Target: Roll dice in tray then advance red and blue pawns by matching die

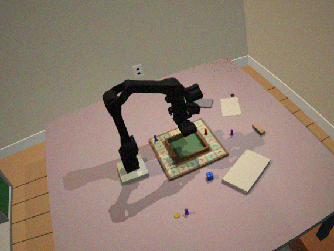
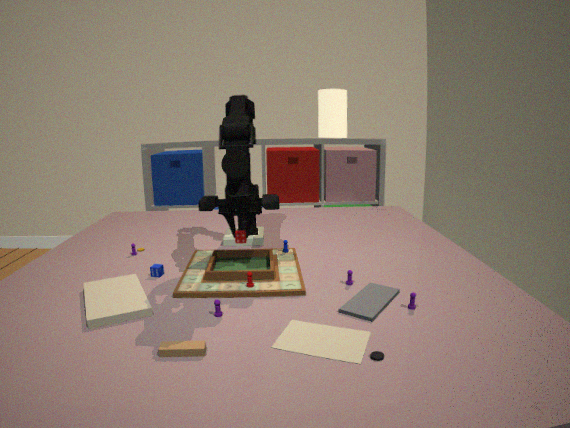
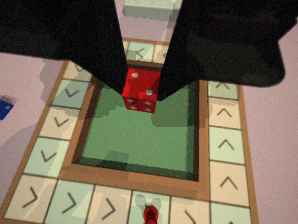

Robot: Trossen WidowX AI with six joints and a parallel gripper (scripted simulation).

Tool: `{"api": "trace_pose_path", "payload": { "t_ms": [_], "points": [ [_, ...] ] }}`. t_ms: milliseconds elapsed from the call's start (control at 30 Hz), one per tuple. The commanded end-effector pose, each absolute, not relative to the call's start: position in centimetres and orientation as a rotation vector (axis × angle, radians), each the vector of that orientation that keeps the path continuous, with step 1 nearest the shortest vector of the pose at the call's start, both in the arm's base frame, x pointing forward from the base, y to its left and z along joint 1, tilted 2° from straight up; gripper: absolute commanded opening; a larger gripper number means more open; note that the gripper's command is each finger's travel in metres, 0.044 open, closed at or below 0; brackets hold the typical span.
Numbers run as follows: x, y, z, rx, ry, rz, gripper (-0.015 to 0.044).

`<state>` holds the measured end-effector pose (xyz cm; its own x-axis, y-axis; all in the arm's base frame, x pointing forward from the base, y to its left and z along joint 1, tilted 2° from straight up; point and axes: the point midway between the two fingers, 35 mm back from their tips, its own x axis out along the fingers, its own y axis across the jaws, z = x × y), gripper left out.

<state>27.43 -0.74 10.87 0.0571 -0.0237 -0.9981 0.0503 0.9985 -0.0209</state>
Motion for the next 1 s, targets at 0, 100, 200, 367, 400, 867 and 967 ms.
{"api": "trace_pose_path", "payload": {
  "t_ms": [0, 100, 200, 367, 400, 867, 967],
  "points": [
    [27.3, -0.9, 10.6, 0.009, 1.455, -0.054, 0.0000],
    [27.4, -0.8, 10.4, 0.003, 1.354, -0.054, 0.0000],
    [27.6, -0.7, 10.4, -0.002, 1.252, -0.054, 0.0000],
    [27.8, -0.7, 10.2, -0.004, 1.082, -0.052, 0.0000],
    [27.9, -0.7, 10.2, -0.005, 1.048, -0.052, 0.0000],
    [27.6, -0.7, 10.7, -0.009, 0.692, -0.051, 0.0000],
    [25.9, -0.7, 11.8, -0.009, 0.693, -0.051, 0.0000]
  ]
}}
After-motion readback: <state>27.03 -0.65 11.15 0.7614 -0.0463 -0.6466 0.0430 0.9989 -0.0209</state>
